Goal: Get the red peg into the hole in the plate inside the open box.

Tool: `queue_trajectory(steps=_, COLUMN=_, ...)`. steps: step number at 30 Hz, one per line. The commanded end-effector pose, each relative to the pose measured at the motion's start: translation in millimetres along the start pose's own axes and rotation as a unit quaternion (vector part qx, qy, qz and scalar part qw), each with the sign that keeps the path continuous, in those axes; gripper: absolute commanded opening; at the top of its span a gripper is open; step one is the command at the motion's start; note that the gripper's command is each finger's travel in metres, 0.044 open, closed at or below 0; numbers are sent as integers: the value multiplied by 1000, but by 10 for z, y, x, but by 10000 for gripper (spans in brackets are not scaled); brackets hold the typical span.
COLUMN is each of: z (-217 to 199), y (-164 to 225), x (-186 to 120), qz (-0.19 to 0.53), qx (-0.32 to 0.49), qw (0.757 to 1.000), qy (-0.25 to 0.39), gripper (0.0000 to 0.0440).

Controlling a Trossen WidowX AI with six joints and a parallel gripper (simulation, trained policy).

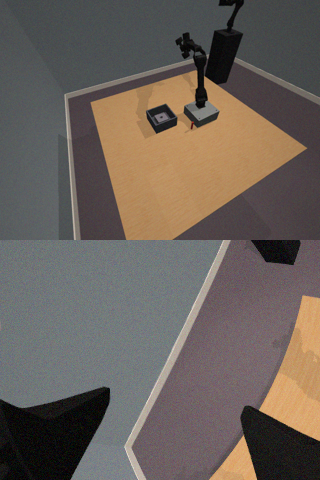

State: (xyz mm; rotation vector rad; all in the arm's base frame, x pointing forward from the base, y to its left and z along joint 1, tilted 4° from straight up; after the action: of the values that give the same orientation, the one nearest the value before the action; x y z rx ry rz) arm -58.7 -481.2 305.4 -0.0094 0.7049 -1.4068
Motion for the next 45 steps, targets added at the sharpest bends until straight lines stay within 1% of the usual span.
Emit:
queue_trajectory(steps=1, z=149, y=439, x=-48, qz=32, qx=-34, qw=999, qy=17, gripper=440)
queue_trajectory(steps=6, z=297, y=1084, x=-148, qz=85, qx=-87, qw=992, qy=40, gripper=440)
queue_trajectory(steps=11, z=412, y=1688, x=-350, qz=134, qx=-147, qw=979, qy=54, gripper=440)
queue_trajectory(steps=16, z=481, y=2244, x=-634, qz=180, qx=-211, qw=959, qy=61, gripper=440)
queue_trajectory(steps=22, z=498, y=2832, x=-1054, qz=232, qx=-288, qw=927, qy=62, gripper=440)
queue_trajectory(steps=27, z=454, y=3253, x=-1454, qz=273, qx=-351, qw=894, qy=57, gripper=440)
queue_trajectory(steps=33, z=333, y=3668, x=-1978, qz=319, qx=-423, qw=847, qy=47, gripper=440)
queue_trajectory(steps=39, z=142, y=3978, x=-2530, qz=362, qx=-490, qw=792, qy=35, gripper=440)
queue_trajectory(steps=45, z=-114, y=4172, x=-3080, qz=401, qx=-549, qw=733, qy=25, gripper=440)
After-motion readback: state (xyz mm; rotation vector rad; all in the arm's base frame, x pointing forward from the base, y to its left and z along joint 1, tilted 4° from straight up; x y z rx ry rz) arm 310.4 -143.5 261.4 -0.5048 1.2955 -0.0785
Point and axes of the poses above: the point midway between the two fingers, 35 mm back from their tips, its own x axis out along the fingers, its own z axis across the jaws, y = z × x, the point moved 8 cm from there along -x, back along the fingers, and after that the axes turned 8 degrees about -x, right-handed, at the moved point
